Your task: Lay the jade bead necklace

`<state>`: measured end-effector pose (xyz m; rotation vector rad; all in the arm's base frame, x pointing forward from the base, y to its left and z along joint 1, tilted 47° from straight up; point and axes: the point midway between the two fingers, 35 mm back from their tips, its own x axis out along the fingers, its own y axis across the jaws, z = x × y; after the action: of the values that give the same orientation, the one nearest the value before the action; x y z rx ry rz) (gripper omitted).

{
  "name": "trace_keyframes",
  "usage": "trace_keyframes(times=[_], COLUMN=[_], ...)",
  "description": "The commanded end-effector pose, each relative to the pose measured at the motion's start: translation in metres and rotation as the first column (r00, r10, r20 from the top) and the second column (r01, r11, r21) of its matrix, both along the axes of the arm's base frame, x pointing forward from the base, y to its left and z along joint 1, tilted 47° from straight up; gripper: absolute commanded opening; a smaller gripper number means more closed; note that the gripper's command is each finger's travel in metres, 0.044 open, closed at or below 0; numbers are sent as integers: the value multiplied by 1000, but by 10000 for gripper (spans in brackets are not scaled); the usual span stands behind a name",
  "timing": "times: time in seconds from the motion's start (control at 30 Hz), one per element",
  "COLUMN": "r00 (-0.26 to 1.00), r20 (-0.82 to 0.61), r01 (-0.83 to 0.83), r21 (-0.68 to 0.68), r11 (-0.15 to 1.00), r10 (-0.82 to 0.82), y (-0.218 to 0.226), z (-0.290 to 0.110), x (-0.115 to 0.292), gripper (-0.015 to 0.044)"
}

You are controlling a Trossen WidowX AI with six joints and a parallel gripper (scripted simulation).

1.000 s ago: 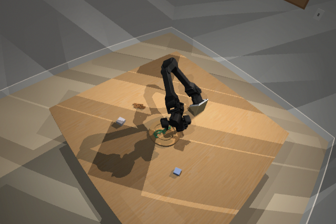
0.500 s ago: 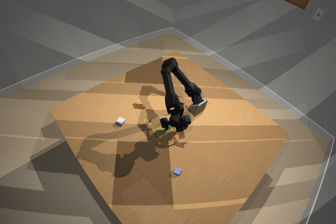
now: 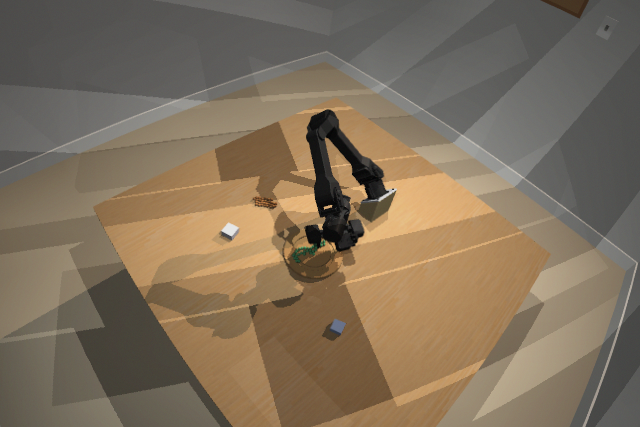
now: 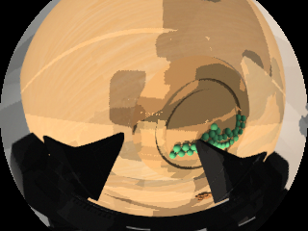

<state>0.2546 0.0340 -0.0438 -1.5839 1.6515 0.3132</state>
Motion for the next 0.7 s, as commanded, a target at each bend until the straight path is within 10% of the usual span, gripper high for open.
trace_keyframes(times=[0.0, 0.3, 0.67], r00=[1000, 782, 743], r20=[1, 435, 465], r01=[-1, 412, 440], r21=[1, 179, 203], r11=[1000, 894, 875], r10=[1, -447, -481], y=[0, 5, 5], z=[0, 41, 45], x=[0, 5, 5], gripper=[440, 341, 268])
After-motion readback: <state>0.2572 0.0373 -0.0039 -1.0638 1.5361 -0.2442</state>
